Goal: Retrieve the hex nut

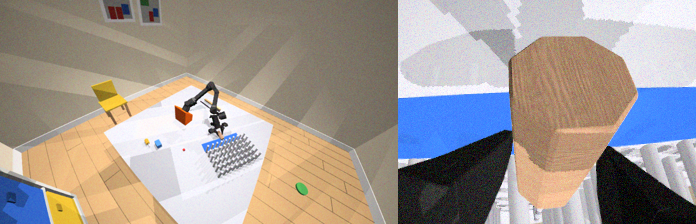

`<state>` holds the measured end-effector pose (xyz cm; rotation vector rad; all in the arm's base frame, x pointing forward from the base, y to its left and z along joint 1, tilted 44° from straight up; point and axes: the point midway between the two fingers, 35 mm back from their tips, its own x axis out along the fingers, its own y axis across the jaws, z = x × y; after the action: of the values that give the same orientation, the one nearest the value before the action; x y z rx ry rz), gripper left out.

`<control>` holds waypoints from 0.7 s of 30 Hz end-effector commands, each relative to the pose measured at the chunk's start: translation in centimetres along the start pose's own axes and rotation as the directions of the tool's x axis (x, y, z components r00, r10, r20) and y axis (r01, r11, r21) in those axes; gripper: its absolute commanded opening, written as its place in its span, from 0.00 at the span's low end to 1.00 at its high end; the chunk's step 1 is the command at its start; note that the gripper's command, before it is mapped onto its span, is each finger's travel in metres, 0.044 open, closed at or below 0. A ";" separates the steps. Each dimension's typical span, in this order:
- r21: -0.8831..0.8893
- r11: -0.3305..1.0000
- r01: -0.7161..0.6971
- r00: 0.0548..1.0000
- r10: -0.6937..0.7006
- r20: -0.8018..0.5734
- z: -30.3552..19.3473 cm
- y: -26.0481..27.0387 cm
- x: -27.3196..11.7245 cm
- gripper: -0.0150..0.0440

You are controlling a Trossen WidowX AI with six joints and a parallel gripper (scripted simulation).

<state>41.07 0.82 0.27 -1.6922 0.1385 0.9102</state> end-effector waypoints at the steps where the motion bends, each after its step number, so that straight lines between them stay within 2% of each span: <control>1: -0.006 1.000 0.007 1.000 -0.007 -0.007 -0.4 -0.3 0.0 0.25; 21: -0.001 1.000 0.004 1.000 -0.004 -0.008 0.5 0.3 1.2 0.25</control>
<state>41.44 1.56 -0.56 -1.6955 0.1310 0.9099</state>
